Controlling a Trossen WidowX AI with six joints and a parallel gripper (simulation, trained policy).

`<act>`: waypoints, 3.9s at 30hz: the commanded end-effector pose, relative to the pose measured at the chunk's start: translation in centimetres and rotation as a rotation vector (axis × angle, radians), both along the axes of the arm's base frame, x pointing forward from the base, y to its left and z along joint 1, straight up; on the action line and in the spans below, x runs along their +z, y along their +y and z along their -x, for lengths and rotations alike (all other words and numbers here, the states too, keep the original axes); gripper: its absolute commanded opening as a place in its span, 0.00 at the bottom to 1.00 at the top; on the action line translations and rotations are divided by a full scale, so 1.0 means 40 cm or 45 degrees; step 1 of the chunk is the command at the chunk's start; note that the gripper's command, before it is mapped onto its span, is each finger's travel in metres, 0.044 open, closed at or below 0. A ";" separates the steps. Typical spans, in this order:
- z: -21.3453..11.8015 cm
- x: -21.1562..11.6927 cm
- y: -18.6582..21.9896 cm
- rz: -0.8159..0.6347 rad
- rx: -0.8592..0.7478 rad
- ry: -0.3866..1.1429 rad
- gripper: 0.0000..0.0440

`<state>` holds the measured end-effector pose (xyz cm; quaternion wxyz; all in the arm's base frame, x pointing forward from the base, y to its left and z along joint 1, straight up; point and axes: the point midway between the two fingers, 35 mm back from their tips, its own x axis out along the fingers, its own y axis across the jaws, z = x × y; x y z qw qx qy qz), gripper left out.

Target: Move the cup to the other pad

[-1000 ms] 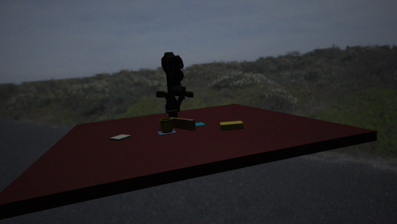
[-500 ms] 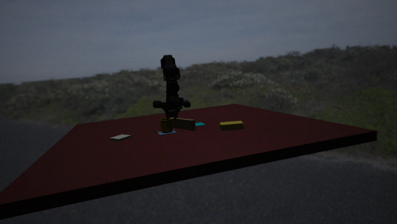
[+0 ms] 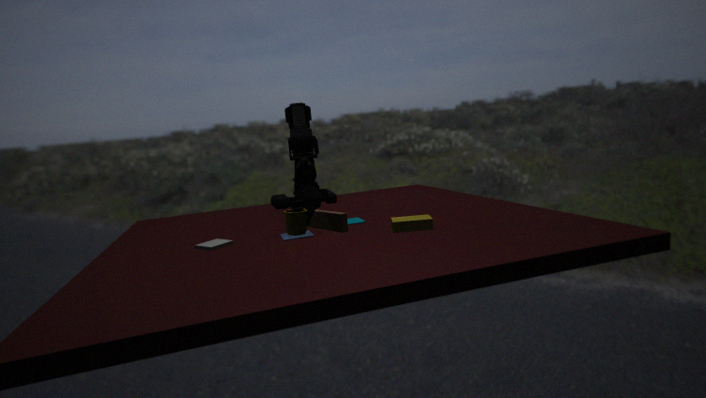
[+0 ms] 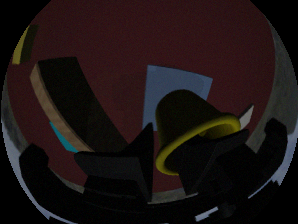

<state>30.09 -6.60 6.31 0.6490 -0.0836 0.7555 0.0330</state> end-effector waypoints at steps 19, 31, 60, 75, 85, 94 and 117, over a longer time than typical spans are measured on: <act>0.032 0.107 0.054 -0.063 0.230 -0.017 0.02; 0.029 0.169 0.132 -0.068 0.324 -0.081 0.02; 0.057 0.198 0.349 -0.068 0.495 -0.248 0.00; 0.110 0.148 0.422 -0.075 0.524 -0.285 0.00; 0.147 0.091 0.432 -0.073 0.509 -0.293 0.00; 0.188 0.038 0.431 -0.066 0.488 -0.284 0.05; 0.201 0.044 0.442 -0.166 0.417 -0.419 0.40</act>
